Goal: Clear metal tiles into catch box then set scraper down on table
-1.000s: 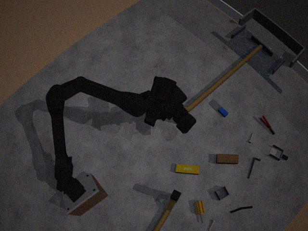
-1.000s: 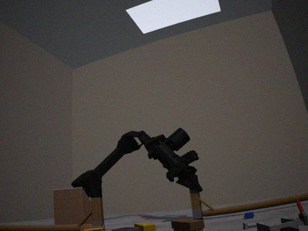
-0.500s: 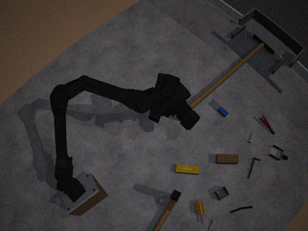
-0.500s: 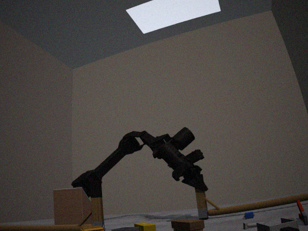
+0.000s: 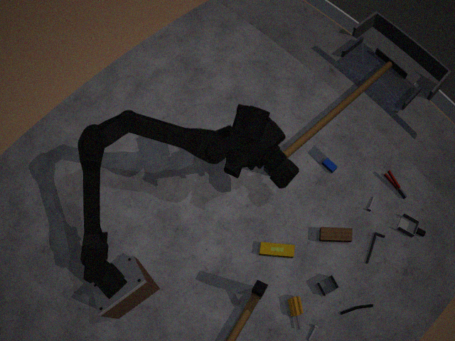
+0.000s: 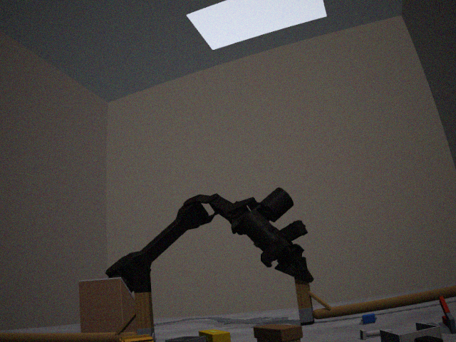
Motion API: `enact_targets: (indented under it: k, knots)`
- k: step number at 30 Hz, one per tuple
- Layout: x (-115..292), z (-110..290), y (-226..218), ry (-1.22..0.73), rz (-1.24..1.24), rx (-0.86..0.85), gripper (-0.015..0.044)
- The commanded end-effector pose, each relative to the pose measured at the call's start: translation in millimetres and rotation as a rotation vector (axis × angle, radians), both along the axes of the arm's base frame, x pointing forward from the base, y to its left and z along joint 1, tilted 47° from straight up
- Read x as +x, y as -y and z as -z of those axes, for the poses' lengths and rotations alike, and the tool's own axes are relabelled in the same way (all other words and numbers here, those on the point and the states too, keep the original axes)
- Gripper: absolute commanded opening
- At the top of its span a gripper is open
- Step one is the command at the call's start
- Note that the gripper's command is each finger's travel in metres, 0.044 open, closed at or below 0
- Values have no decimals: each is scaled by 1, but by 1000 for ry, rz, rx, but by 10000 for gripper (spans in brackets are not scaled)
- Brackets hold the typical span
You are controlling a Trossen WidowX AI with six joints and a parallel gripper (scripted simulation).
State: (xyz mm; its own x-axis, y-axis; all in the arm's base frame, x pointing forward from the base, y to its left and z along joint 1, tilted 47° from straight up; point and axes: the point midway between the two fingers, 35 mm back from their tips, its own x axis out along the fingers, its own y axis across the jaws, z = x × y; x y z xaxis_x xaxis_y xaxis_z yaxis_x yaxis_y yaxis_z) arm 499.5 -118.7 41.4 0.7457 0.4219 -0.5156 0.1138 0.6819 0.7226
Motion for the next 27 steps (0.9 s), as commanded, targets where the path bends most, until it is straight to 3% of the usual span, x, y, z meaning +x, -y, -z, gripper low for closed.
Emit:
enact_targets:
  k: [1,27]
  knots:
    - [-1,0,0,0,0,0,0]
    - [-9,-1,1,2,3,-2,0]
